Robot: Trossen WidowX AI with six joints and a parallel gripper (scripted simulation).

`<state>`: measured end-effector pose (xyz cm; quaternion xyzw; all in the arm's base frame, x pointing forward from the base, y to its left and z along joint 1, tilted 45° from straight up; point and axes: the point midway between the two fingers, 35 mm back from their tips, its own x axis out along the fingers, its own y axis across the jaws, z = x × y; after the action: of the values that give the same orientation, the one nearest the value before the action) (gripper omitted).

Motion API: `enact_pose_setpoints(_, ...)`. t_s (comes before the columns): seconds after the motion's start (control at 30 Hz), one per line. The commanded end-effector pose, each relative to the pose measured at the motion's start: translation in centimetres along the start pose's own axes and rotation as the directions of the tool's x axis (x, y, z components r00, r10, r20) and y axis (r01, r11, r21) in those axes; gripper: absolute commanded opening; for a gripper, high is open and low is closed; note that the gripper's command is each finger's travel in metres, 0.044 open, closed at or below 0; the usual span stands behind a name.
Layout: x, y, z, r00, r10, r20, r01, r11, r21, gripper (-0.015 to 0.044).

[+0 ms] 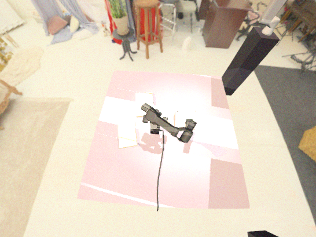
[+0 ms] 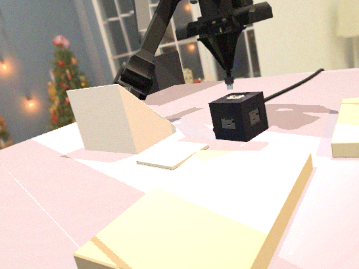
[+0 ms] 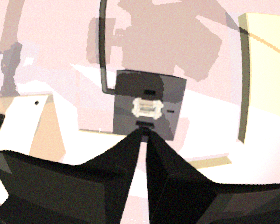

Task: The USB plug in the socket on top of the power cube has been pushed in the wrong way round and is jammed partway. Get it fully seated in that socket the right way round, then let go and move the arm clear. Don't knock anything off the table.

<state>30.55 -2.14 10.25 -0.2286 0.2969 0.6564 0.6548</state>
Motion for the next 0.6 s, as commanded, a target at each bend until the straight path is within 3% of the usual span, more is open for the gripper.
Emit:
enact_pose_setpoints(0.0, 0.09, -0.02, 0.04, 1.000, -0.001, 0.006, 0.001, 1.000, -0.004, 0.0000)
enact_pose_setpoints(0.57, 0.29, -0.05, 0.13, 1.000, -0.001, 0.021, 0.001, 1.000, -0.008, 0.0000)
